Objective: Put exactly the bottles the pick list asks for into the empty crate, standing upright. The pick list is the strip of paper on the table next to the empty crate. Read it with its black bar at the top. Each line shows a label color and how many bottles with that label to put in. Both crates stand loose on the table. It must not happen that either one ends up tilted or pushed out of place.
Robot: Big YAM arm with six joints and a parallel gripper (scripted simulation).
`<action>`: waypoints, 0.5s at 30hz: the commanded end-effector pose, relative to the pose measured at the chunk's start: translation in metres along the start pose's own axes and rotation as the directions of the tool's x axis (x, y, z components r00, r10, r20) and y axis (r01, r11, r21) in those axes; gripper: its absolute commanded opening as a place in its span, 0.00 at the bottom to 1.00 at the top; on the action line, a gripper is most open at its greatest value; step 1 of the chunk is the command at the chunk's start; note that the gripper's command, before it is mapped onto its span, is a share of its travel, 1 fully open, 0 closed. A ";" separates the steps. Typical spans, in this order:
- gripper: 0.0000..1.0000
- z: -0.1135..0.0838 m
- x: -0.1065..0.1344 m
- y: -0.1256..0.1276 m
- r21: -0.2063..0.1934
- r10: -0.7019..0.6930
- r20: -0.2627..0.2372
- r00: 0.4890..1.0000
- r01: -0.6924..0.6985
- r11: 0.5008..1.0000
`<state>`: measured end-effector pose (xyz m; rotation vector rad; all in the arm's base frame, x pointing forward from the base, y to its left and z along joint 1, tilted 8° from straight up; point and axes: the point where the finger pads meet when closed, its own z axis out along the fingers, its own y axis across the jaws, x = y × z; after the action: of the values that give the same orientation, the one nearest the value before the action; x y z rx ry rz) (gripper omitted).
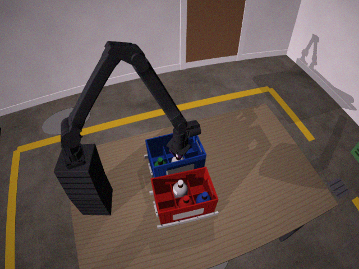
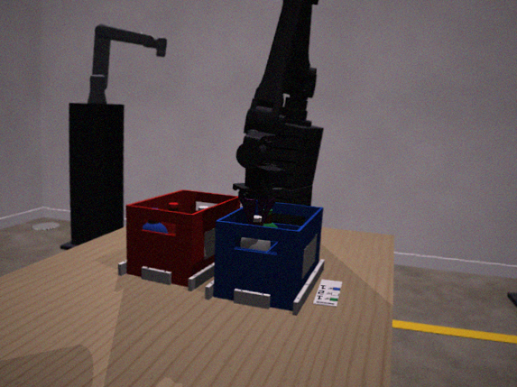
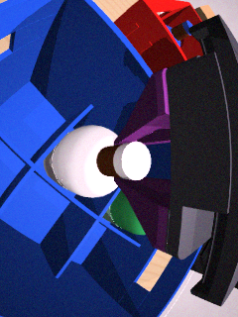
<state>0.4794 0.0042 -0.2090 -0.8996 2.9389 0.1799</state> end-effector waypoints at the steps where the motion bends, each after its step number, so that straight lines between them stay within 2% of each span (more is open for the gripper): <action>1: 0.00 -0.019 -0.035 -0.018 0.051 -0.009 0.068 0.998 0.006 0.999; 15: 0.00 -0.018 -0.035 -0.018 0.050 -0.009 0.066 0.998 0.005 0.999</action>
<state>0.4793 0.0043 -0.2093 -0.8996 2.9394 0.1802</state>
